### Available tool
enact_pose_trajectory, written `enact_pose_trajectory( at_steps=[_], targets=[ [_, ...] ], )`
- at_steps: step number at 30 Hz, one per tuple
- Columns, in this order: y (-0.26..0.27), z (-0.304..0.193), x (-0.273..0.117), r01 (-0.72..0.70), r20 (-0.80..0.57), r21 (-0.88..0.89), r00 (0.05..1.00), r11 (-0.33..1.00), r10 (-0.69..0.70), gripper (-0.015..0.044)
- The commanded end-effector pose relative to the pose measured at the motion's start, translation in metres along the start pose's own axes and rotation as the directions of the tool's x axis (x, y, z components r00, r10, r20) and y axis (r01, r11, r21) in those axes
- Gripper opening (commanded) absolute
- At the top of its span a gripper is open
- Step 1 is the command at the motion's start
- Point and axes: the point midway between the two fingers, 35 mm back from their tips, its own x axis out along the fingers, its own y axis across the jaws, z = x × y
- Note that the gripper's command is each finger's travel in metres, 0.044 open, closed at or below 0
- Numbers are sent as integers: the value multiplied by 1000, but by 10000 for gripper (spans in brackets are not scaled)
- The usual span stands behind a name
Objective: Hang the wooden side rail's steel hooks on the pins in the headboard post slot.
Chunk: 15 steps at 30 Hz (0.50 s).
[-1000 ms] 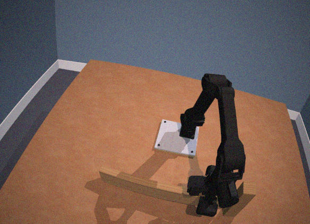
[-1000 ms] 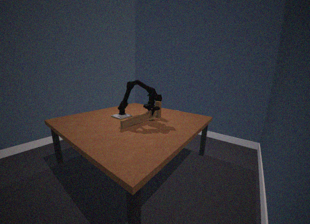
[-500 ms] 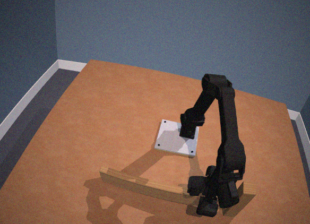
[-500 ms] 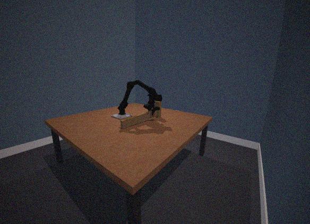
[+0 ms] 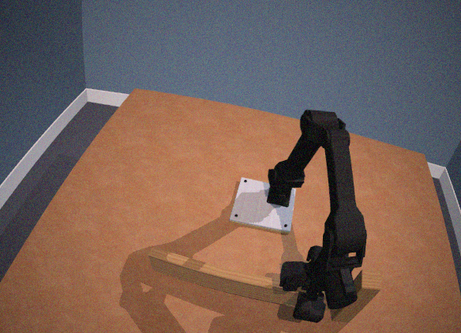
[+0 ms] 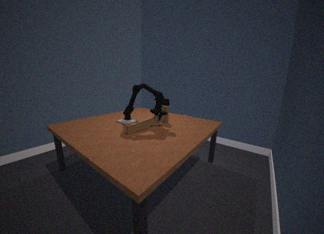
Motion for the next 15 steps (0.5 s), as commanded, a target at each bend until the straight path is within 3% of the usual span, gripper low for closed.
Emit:
enact_pose_trajectory(
  at_steps=[1, 15],
  targets=[
    [3, -3, -6, -14, -10, 4, 1000, 1000, 14, 0],
    [3, -5, -4, -14, -10, 4, 1000, 1000, 14, 0]
  ],
)
